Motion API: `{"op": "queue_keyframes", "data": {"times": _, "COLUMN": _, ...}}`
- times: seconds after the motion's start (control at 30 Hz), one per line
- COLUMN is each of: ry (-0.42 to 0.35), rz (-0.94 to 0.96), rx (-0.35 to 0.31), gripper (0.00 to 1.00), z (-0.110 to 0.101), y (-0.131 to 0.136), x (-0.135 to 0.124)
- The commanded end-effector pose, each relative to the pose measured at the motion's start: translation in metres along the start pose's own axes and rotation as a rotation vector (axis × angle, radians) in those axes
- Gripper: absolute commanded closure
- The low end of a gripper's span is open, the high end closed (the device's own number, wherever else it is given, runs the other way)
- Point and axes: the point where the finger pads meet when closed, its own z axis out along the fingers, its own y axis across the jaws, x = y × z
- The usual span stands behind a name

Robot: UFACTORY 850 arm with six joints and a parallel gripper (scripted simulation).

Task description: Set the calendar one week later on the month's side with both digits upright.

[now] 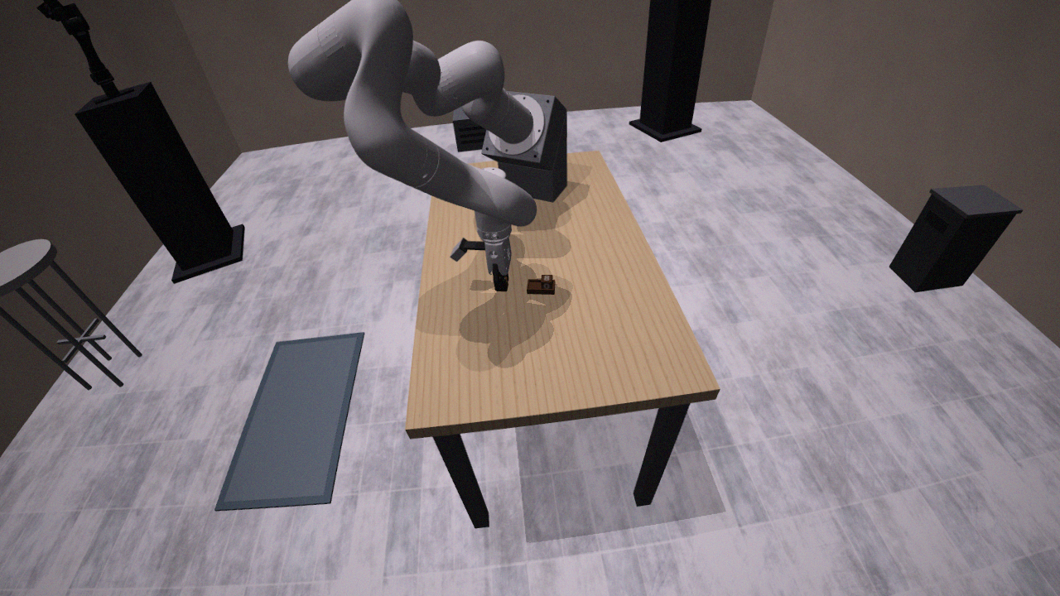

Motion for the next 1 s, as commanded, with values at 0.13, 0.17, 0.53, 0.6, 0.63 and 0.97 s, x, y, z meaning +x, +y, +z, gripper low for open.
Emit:
{"op": "queue_keyframes", "data": {"times": 0.13, "ry": 0.0, "rz": 0.0, "rx": 0.0, "gripper": 0.73, "z": -0.0002, "y": -0.0001, "x": -0.0001}}
{"op": "queue_keyframes", "data": {"times": 0.17, "ry": 0.0, "rz": 0.0, "rx": 0.0, "gripper": 0.69, "z": -0.0002, "y": -0.0001, "x": -0.0001}}
{"op": "queue_keyframes", "data": {"times": 0.53, "ry": 0.0, "rz": 0.0, "rx": 0.0, "gripper": 0.57, "z": -0.0002, "y": -0.0001, "x": -0.0001}}
{"op": "queue_keyframes", "data": {"times": 0.6, "ry": 0.0, "rz": 0.0, "rx": 0.0, "gripper": 0.57, "z": -0.0002, "y": -0.0001, "x": -0.0001}}
{"op": "queue_keyframes", "data": {"times": 0.63, "ry": 0.0, "rz": 0.0, "rx": 0.0, "gripper": 0.53, "z": -0.0002, "y": -0.0001, "x": -0.0001}}
{"op": "queue_keyframes", "data": {"times": 0.97, "ry": 0.0, "rz": 0.0, "rx": 0.0, "gripper": 0.53, "z": -0.0002, "y": -0.0001, "x": -0.0001}}
